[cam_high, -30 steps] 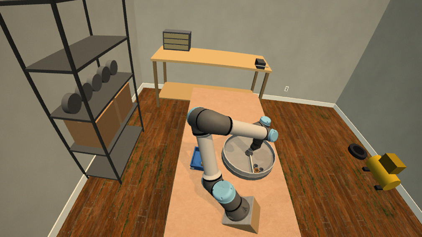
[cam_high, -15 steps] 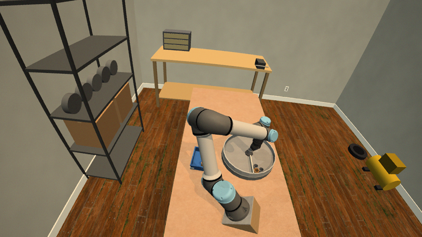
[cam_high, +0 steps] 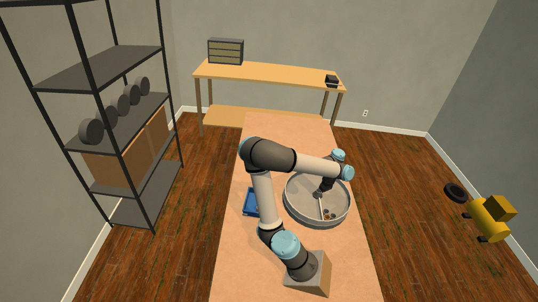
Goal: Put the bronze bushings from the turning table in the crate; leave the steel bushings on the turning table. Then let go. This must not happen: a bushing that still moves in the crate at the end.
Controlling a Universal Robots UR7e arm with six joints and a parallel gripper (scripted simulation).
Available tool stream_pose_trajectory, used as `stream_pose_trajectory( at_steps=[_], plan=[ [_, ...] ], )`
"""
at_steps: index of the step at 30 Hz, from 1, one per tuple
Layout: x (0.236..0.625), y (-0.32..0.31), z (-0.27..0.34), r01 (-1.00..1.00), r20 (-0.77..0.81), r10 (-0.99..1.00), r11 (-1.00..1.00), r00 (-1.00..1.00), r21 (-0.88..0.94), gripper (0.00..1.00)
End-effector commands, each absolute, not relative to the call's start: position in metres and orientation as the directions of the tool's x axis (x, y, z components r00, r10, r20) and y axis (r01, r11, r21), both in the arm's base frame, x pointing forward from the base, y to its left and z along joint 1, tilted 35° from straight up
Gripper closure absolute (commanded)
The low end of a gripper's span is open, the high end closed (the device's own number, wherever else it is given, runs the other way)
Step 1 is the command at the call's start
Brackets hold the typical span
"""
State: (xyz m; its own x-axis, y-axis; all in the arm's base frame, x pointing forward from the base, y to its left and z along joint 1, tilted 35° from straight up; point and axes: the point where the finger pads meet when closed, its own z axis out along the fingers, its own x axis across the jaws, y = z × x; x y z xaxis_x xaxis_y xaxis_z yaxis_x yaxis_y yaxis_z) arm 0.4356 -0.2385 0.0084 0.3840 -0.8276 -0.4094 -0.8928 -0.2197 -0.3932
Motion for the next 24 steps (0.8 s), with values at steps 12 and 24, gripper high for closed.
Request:
stream_pose_trajectory(
  at_steps=[12, 24],
  plan=[
    [0.4344, -0.2419, 0.0132, -0.893, -0.408, -0.828, -0.220, 0.384, -0.394, 0.53],
    [0.4336, -0.2436, 0.0159, -0.893, -0.408, -0.828, -0.220, 0.384, -0.394, 0.53]
  ],
)
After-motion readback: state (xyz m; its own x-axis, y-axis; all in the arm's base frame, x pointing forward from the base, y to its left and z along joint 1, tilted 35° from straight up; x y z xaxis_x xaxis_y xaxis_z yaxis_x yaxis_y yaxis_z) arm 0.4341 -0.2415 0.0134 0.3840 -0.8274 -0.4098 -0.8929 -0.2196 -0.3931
